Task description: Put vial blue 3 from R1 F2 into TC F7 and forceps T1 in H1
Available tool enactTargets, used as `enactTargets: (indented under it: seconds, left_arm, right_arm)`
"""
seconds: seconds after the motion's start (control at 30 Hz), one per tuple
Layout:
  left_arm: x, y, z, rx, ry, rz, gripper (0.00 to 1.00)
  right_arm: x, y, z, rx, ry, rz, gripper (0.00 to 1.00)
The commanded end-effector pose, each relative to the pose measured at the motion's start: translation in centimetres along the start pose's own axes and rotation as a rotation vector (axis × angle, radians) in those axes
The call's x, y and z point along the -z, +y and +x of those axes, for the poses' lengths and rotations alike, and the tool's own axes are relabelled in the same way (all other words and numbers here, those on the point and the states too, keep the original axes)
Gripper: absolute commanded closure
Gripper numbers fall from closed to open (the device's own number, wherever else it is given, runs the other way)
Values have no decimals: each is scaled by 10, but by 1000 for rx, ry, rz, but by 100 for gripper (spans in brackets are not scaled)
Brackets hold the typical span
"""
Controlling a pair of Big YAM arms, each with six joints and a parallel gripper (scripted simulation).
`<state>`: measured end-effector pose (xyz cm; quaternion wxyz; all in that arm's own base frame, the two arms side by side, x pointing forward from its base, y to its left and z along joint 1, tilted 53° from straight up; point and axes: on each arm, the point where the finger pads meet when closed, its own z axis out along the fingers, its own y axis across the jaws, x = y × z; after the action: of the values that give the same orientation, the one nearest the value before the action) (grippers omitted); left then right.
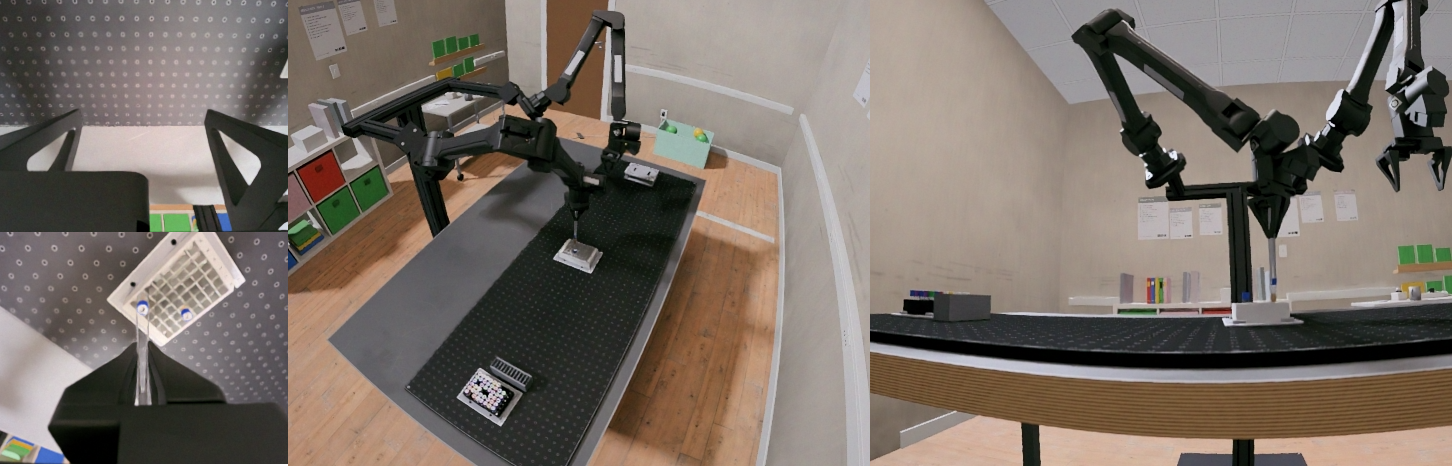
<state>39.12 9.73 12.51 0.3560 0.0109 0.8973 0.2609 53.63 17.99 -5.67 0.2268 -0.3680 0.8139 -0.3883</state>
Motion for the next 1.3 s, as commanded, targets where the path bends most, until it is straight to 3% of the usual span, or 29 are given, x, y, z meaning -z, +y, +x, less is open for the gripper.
enactTargets:
  seconds: [0.0, 1.27]
  left_arm:
    - [1, 1, -4, -1, -13, -3, 0]
    - [1, 1, -4, -1, -13, -3, 0]
  right_arm:
    - [-14, 1, 11, 18, 32, -10, 91]
    - [-19, -4, 3, -10, 9, 2, 91]
